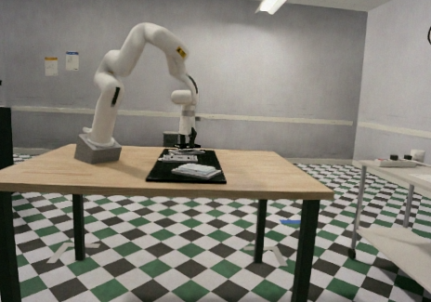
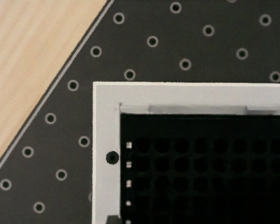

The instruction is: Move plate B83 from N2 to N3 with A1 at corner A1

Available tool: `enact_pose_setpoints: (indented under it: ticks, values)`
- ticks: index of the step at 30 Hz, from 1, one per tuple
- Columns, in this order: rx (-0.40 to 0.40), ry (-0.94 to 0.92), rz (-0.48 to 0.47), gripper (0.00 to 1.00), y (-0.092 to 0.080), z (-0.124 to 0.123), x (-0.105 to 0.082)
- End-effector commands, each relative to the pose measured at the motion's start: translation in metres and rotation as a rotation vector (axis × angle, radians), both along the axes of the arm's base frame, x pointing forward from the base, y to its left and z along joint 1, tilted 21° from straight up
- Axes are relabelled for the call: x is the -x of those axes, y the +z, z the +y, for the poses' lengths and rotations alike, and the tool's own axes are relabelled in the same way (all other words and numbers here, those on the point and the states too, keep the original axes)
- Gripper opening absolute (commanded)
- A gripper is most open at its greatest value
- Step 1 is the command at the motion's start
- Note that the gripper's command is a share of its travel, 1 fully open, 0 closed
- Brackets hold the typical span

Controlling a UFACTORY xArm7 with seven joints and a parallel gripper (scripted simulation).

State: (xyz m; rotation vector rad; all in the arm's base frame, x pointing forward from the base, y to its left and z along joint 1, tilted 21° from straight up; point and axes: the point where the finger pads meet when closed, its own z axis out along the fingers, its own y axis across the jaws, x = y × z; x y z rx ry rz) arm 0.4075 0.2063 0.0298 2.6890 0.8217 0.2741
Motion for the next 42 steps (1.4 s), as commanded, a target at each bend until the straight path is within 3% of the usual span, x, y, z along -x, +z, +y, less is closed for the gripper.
enact_pose_setpoints:
  ticks: [1,42]
  values:
    - [-0.003,0.002,-0.003,0.0,0.003,0.002,0.0]
    - [-0.003,0.002,-0.003,0.0,0.061,0.017,0.017]
